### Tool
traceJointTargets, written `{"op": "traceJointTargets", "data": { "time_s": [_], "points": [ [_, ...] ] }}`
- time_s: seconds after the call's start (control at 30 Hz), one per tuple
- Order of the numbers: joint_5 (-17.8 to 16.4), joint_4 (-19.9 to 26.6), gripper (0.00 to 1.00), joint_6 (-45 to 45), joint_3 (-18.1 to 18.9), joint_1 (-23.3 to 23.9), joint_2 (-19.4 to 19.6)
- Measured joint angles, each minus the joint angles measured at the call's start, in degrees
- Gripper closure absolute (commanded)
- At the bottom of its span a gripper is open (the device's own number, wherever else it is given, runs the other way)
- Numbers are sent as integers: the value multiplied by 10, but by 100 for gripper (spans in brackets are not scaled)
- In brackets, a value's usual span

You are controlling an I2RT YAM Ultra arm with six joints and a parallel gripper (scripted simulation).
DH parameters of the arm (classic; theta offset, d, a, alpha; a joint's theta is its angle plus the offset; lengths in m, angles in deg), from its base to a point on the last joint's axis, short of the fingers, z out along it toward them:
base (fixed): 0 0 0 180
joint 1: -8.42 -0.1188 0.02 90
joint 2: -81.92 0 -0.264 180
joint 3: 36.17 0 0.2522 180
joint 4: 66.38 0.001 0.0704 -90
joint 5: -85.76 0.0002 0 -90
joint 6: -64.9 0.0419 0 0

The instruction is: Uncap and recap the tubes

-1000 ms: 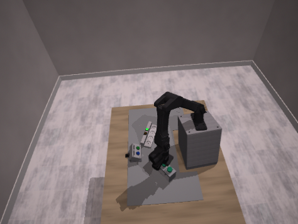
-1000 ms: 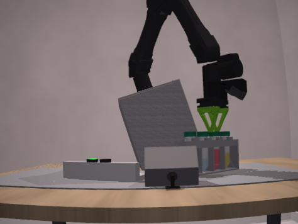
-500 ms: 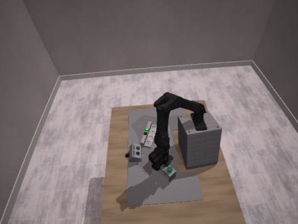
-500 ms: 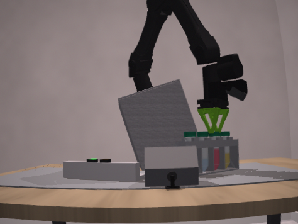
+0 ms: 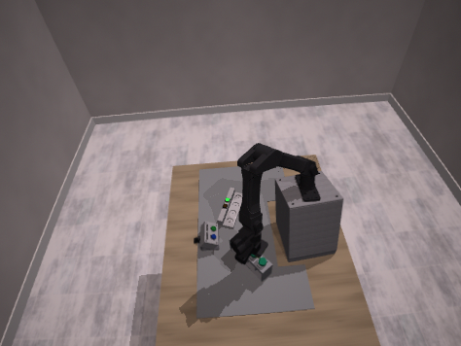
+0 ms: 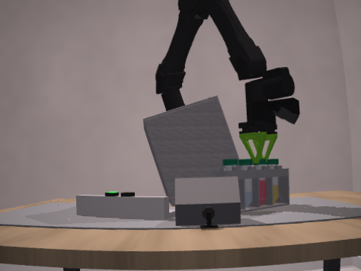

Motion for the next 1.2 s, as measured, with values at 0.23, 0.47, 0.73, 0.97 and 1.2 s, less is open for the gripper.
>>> {"op": "traceJointTargets", "data": {
  "time_s": [0.23,0.47,0.73,0.97,1.2],
  "points": [
    [0,-3,51,0,-2,1,1],
    [0,-4,100,-1,-2,0,1],
    [0,-4,100,-1,-2,0,1],
    [0,-4,100,21,-2,0,1],
    [0,-4,100,76,-2,0,1]
  ]
}}
